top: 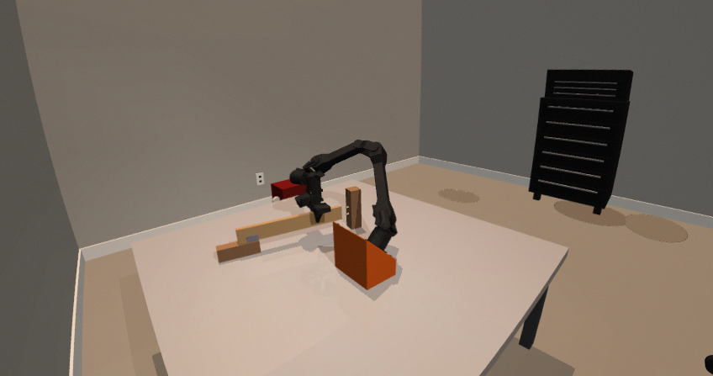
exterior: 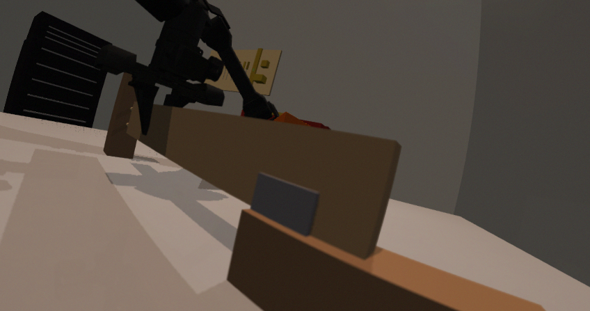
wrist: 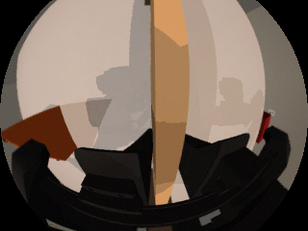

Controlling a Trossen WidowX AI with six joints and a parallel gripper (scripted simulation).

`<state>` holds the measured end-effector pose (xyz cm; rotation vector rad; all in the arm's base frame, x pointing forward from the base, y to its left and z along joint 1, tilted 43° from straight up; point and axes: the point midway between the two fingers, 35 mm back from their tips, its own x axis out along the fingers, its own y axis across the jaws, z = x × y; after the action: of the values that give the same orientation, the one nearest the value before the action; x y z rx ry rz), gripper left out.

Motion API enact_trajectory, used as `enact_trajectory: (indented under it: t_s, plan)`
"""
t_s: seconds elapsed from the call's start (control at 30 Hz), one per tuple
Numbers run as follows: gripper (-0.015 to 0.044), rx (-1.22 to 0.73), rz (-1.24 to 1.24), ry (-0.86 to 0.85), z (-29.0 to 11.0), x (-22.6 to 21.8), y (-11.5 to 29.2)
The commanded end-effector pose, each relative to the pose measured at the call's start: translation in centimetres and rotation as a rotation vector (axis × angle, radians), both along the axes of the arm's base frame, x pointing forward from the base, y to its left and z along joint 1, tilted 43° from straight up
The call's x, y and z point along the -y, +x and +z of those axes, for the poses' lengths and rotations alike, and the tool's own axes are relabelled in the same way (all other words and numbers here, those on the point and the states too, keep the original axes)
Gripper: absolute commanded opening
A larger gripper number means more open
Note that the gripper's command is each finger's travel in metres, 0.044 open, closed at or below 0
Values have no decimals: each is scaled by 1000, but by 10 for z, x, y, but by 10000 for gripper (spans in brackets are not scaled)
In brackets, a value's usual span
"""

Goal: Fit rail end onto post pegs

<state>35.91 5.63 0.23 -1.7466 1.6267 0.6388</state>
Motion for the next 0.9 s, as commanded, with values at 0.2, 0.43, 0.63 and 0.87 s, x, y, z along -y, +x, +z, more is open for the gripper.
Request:
enact_trajectory:
  t_s: [0.2, 0.43, 0.63, 0.87]
  plan:
    - [0, 3, 7, 4, -1, -3, 1]
    - [0, 3, 7, 4, -1, -2, 2]
    - [0, 3, 7, 4, -1, -2, 2]
    - [0, 3, 7, 4, 1, 0, 1]
